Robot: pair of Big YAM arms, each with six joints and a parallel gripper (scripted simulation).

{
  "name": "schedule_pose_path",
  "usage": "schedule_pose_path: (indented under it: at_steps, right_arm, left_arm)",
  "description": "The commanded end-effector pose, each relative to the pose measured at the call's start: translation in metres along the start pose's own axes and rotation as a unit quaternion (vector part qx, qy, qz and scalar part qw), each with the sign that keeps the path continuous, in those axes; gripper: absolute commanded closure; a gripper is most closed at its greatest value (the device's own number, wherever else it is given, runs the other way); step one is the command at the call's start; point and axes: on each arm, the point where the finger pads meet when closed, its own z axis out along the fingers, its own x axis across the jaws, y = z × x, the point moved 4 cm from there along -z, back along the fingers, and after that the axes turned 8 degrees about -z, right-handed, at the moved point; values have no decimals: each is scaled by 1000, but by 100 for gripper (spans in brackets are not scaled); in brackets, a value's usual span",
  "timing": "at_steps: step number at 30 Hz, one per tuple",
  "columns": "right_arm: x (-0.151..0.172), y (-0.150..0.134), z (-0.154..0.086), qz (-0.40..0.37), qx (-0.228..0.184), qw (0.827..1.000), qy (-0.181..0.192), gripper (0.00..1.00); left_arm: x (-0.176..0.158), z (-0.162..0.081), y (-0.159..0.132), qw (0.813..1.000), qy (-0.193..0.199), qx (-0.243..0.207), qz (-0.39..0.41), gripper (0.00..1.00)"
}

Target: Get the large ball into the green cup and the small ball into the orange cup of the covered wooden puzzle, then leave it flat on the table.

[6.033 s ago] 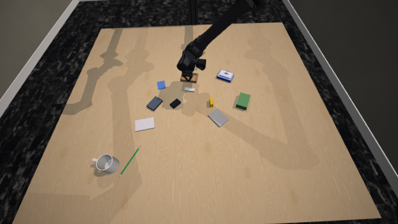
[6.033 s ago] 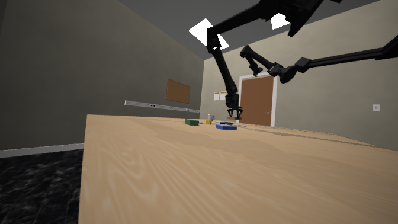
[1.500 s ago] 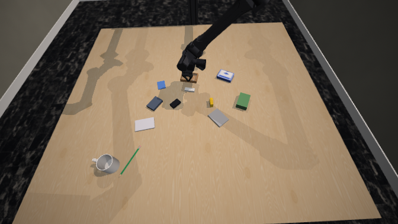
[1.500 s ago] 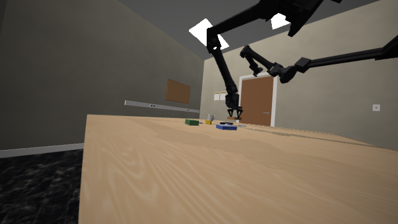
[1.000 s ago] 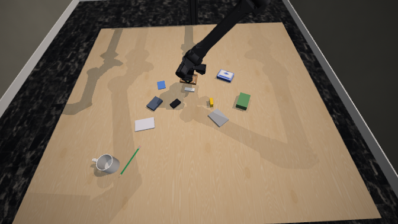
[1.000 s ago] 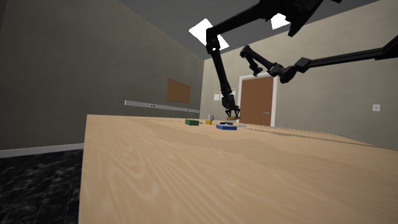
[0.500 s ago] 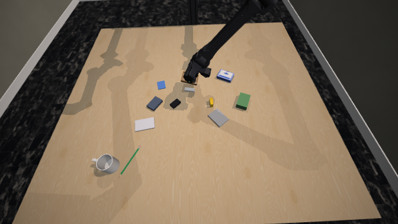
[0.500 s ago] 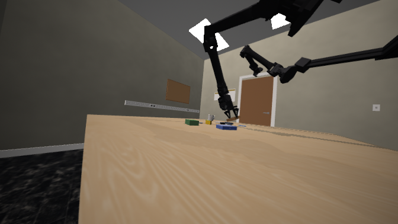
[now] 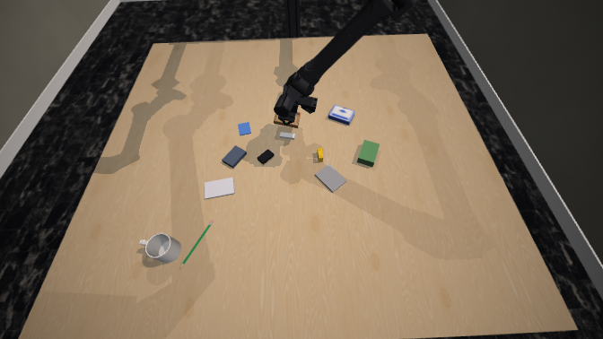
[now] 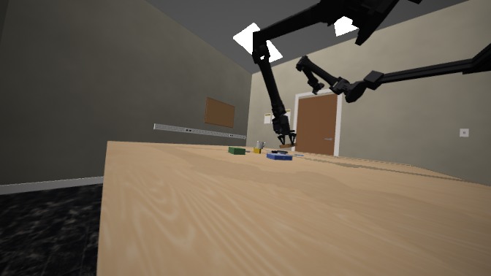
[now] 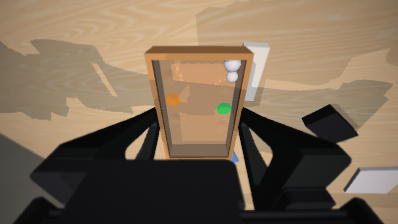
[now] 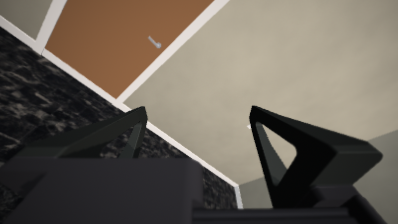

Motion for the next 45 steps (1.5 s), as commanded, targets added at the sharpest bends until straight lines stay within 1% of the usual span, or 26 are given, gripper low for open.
schedule_pose_path:
  at_steps: [1,3,4,6,7,14,15,16,17,20,21,23,27,30,34,35,37,38,40,45]
  right_arm:
    - [-11,27,-3,-7,-21,1000,-13,0]
    - [-11,27,-3,-7,-21,1000,-13,0]
    - [-11,27,-3,-7,-21,1000,-13,0]
    - [-11,27,-3,-7,-21,1000,-13,0]
    - [-11,27,-3,-7,-21,1000,-13,0]
    - [-11,27,-3,-7,-21,1000,-13,0]
    - [-11,27,-3,-7,-21,1000,-13,0]
    - [-11,27,-3,-7,-21,1000,-13,0]
    - [-11,27,-3,-7,-21,1000,-13,0]
    - [-11,27,-3,-7,-21,1000,-13,0]
    - [-11,27,-3,-7,-21,1000,-13,0]
    - [-11,27,-3,-7,-21,1000,-13,0]
    - [-11,27,-3,-7,-21,1000,-13,0]
    - [-11,27,-3,-7,-21,1000,-13,0]
    - [-11,27,-3,-7,-21,1000,-13,0]
    - [-11,27,-3,-7,-21,1000,-13,0]
    - [-11,27,-3,-7,-21,1000,-13,0]
    - [-11,27,-3,-7,-21,1000,-13,0]
    - [-11,27,-3,-7,-21,1000,-13,0]
    - [-11,27,-3,-7,-21,1000,-13,0]
  left_arm:
    - [14,0,-19,1000,-18,-1,21,30]
    - [14,0,-19,1000,-18,-1,21,30]
    - [9,12,4,1000,-20,-18,5,30]
    - [13,7,-9,999,-36,-23,13,30]
    - [17,0,-22,999,-46,-21,21,30]
    - [23,1,-25,994,-94,-56,23,30]
    - [23,1,-25,994,-94,-57,22,30]
    - [22,4,-19,994,-92,-61,17,30]
    - [14,12,-3,994,-90,-69,4,30]
    - [13,12,-3,994,-90,-69,2,30]
    - [9,7,-5,993,-92,-67,3,30]
    - [10,-1,-17,993,-98,-59,8,30]
    - [13,8,-11,996,-49,-71,-14,30]
    - [8,11,-4,996,-21,-80,-23,30]
    - [4,11,-4,996,13,-86,-26,30]
    - [3,11,-4,997,15,-78,-18,30]
    - [3,11,-4,997,15,-78,-18,30]
    - [6,12,-2,997,21,-70,-11,30]
    - [-9,-4,4,999,16,-50,-2,30]
    - [-15,-4,7,1000,22,-8,-1,30]
